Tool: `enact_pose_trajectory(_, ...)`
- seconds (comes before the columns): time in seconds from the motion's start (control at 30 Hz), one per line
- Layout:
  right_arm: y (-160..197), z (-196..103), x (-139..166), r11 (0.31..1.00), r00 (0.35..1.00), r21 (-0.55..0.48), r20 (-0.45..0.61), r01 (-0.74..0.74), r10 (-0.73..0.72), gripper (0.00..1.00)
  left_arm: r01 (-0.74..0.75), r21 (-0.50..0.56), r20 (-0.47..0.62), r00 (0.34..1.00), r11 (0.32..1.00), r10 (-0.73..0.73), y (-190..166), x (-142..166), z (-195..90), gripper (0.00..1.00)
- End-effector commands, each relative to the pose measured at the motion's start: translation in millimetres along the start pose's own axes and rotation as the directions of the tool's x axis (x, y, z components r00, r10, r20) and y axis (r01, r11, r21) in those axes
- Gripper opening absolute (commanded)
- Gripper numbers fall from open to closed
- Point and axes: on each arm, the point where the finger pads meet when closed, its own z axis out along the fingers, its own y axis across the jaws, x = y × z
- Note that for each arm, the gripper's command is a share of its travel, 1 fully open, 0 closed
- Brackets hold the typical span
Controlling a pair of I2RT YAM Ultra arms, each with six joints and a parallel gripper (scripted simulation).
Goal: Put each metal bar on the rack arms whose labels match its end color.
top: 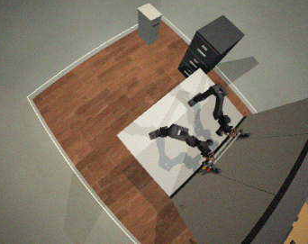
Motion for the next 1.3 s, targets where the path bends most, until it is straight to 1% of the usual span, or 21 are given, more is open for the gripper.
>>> enact_pose_trajectory(0.0, -20, -10, 1, 0.998, 1.0, 0.051, -0.001, -0.028, 0.028, 0.64, 0.007, -0.031, 0.003, 1.0, 0.999, -0.007, 12, -2, -10, 0.64)
enact_pose_trajectory(1.27, -18, -50, 0, 0.998, 1.0, 0.052, -0.001, -0.028, 0.028, 0.64, 0.007, -0.031, 0.003, 1.0, 0.999, -0.007, 11, -1, -50, 0.64)
